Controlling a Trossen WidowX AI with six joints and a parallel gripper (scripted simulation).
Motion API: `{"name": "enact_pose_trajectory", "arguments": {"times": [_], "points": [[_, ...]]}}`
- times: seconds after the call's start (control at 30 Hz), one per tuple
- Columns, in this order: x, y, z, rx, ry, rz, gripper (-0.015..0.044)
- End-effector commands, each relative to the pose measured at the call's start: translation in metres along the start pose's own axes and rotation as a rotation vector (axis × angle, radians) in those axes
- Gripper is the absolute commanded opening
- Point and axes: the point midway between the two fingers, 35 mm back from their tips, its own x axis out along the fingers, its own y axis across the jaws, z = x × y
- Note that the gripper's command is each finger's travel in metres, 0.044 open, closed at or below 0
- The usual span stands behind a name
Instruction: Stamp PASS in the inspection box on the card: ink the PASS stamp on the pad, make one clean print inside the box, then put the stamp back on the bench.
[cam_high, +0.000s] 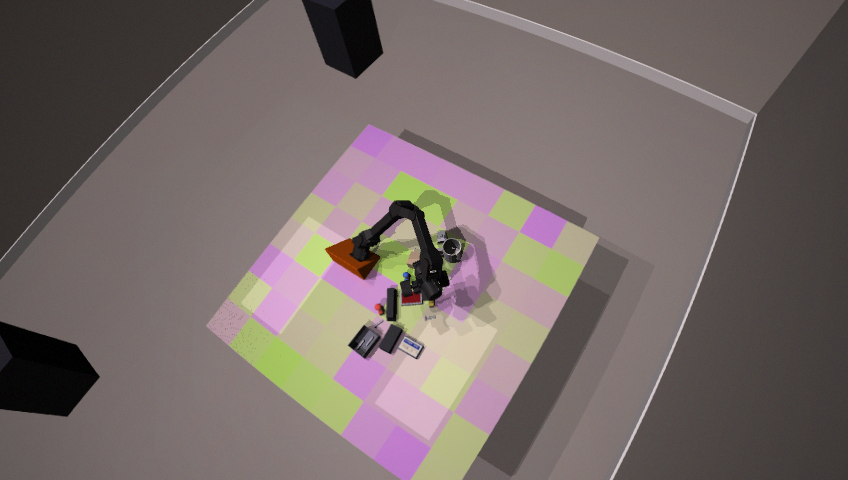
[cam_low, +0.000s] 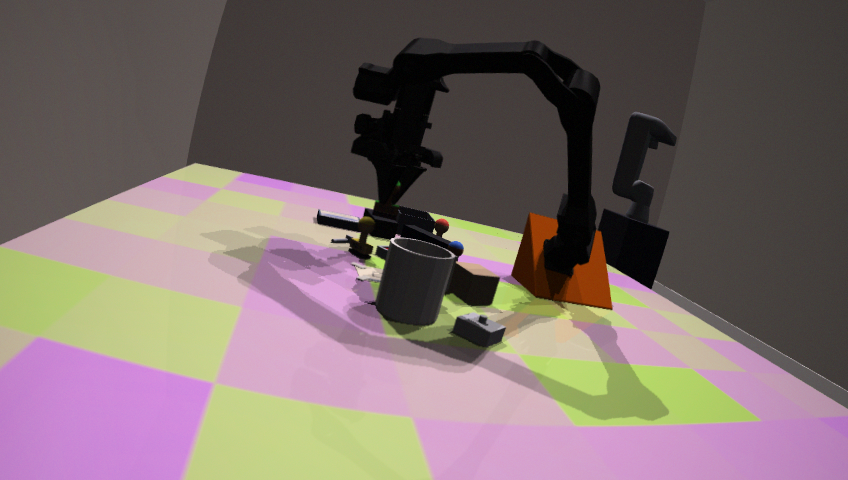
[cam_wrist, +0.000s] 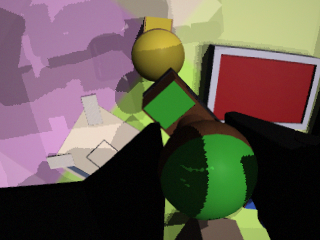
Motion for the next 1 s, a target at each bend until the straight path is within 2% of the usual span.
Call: {"name": "enact_pose_trajectory", "arguments": {"times": [0.0,0.47,0.97], "points": [[0.0,-0.023,0.021,-0.006,-0.004,-0.004,0.0],[0.007,-0.107,0.072,-0.011,0.006,0.004,0.0],[0.025,-0.107,0.074,-0.011,0.006,0.004,0.0]]}}
